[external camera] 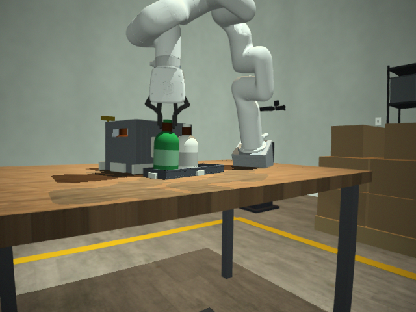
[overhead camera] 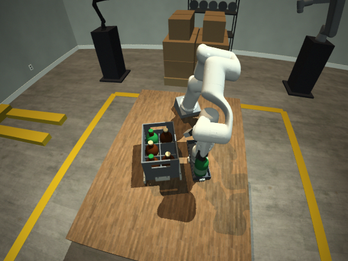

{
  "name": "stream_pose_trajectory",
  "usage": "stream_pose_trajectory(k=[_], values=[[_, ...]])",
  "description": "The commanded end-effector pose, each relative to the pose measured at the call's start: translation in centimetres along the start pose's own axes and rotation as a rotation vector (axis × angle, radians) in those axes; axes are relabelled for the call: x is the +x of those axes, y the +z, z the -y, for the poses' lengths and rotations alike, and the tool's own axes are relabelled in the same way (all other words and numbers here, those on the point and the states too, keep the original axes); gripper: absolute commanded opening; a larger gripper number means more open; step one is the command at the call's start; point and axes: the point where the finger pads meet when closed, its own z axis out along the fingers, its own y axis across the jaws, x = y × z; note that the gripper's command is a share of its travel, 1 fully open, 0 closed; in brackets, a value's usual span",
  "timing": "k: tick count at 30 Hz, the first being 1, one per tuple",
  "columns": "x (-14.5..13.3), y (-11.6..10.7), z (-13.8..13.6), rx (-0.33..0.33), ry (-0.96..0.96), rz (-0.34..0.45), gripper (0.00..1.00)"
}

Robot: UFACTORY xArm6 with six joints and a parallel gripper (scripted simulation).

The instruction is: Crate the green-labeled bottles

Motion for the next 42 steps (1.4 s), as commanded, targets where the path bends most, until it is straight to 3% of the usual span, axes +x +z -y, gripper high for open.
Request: stream_pose_trajectory(k=[1,26,42], values=[[-0.1,-0.4,0.1,0.003,0.0,0.002,0.0],[-0.1,-2.9,-0.1,0.003,0.0,0.002,0.0],[-0.1,-3.4,-0.1,0.003,0.0,0.002,0.0]])
